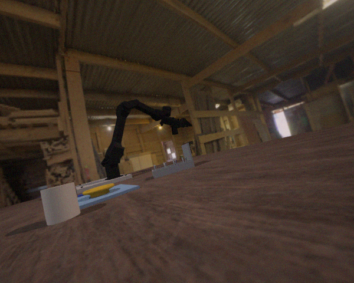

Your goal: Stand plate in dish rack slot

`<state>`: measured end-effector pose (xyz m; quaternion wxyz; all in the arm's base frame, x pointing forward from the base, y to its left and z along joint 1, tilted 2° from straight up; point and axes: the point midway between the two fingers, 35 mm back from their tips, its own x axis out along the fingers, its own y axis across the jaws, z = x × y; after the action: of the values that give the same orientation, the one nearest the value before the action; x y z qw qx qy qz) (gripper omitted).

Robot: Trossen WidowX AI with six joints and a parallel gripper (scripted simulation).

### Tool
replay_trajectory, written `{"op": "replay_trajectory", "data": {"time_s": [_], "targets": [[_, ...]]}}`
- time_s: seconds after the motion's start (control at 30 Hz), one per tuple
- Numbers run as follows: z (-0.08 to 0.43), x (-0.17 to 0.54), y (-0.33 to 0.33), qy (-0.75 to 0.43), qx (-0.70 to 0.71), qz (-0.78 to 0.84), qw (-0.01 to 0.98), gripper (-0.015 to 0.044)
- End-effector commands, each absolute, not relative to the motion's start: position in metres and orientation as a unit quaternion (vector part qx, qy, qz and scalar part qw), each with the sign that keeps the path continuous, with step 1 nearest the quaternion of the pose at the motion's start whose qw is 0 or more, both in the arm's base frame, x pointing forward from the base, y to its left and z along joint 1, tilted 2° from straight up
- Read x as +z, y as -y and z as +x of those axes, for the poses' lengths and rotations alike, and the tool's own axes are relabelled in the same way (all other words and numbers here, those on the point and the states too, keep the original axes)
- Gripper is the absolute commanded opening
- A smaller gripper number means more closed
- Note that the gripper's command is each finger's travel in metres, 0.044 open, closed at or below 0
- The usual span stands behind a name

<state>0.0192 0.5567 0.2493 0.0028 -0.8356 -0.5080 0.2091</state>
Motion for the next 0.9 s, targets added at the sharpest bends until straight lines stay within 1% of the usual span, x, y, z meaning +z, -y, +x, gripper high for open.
{"op": "replay_trajectory", "data": {"time_s": [0.0,0.13,0.5,0.87], "targets": [[0.020,0.249,-0.557,0.507,0.210,-0.836,0.003,0.0400],[0.036,0.248,-0.553,0.491,0.223,-0.842,0.015,0.0400],[0.123,0.242,-0.528,0.396,0.289,-0.867,0.090,0.0400],[0.203,0.237,-0.489,0.290,0.341,-0.877,0.176,0.0400]]}}
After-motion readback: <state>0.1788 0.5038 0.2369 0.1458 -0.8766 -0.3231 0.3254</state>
